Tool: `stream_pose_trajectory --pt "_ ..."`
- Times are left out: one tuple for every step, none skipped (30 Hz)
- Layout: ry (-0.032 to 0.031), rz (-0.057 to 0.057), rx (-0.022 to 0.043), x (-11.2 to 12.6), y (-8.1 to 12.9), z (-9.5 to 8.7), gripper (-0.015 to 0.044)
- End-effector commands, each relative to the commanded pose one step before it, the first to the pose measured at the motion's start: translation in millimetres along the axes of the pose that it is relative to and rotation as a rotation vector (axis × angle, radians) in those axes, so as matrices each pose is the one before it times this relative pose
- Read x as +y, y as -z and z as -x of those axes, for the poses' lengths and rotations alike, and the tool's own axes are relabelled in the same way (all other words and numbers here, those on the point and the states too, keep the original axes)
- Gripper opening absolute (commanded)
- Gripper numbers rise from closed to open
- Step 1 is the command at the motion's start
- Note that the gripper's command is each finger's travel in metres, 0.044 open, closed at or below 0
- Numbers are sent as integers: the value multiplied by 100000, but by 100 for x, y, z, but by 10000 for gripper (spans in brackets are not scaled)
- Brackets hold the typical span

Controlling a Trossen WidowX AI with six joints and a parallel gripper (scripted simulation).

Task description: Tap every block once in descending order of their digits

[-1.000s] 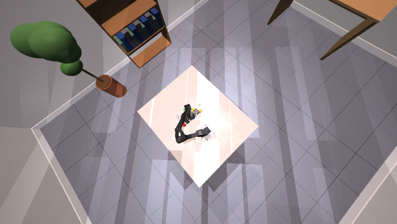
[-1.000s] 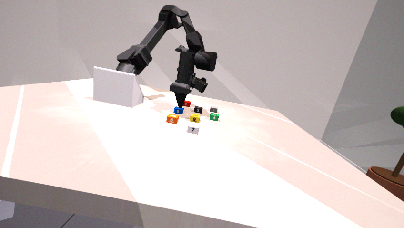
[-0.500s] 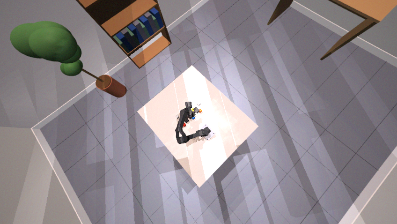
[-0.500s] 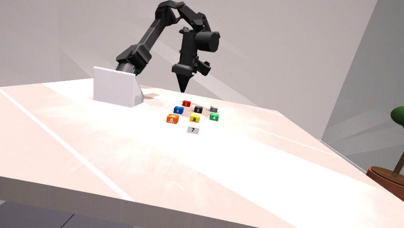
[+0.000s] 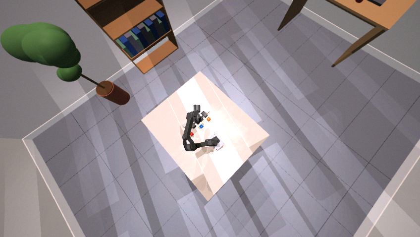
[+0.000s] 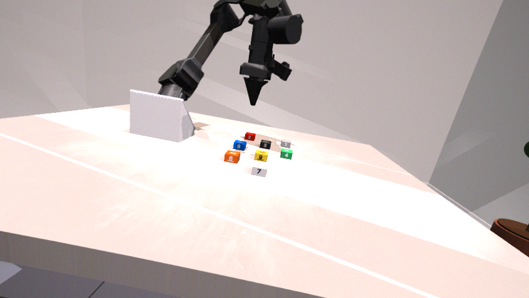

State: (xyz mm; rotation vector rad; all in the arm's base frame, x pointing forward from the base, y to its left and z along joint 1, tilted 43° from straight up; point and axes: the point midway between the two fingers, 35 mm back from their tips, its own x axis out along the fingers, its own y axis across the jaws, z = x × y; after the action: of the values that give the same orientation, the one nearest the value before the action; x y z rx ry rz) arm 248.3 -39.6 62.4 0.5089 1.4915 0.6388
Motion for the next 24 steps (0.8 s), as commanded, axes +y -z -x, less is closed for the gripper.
stream_pose_trajectory --pt "952 710 405 -4004 -2385 516 20" --pt "208 193 -9 -1158 -593 34 20" --pt "201 193 -5 -1188 -550 -8 20" --pt "194 194 -1 -1215 -506 -51 20" --pt "186 194 3 -1234 -458 -94 20" --pt "28 13 -33 -1097 -398 -110 20" --pt "-253 -323 -116 -1099 -433 -127 20" --pt "-233 -292 -108 -1010 -362 -147 20" --pt "-194 -237 -90 -833 -273 -143 20" --pt "-152 -184 -71 -651 -198 -125 20" --pt "-110 -131 -51 -467 -134 -96 20" --pt "-66 -79 -31 -281 -77 -61 20" --pt "-22 -26 -10 -94 -25 -21 20" --pt "0 0 0 0 0 0 20" --pt "0 0 0 0 0 0 20" --pt "0 0 0 0 0 0 20" --pt "0 0 0 0 0 0 20" --pt "8 1 -8 -18 -31 -268 20" --pt "17 5 -24 -45 -81 -804 20" --pt "2 12 -36 -46 -95 -1337 20" --pt "-46 21 -36 -7 -47 -1707 20" --pt "-100 27 -23 49 37 -1689 20" --pt "-114 24 -7 75 88 -1297 20" --pt "-83 16 1 59 77 -770 20"
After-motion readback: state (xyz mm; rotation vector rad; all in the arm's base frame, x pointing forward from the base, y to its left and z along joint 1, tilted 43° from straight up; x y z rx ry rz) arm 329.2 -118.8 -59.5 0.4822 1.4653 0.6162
